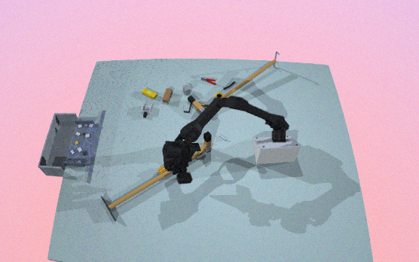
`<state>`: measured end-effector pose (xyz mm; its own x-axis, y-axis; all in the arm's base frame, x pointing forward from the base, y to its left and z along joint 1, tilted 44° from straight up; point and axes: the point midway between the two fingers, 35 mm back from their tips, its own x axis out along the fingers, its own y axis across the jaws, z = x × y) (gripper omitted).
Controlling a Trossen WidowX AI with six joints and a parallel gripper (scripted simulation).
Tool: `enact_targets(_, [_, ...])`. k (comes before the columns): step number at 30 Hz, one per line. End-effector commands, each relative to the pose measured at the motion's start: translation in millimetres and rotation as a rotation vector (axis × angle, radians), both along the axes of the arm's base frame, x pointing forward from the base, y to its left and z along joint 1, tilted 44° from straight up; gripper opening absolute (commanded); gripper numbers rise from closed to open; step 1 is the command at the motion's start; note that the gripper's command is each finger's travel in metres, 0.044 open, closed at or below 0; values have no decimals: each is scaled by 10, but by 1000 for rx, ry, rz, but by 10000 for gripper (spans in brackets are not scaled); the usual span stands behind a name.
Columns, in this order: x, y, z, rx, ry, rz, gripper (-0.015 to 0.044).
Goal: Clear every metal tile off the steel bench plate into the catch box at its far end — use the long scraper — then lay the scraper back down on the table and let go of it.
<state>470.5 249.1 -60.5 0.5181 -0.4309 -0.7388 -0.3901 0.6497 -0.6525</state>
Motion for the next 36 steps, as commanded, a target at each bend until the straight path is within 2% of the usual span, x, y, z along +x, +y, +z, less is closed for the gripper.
enact_targets(1, [-1,-75,-85,-4,10,5,0])
enact_targets(36, [0,-581,-531,-22,22,12,0])
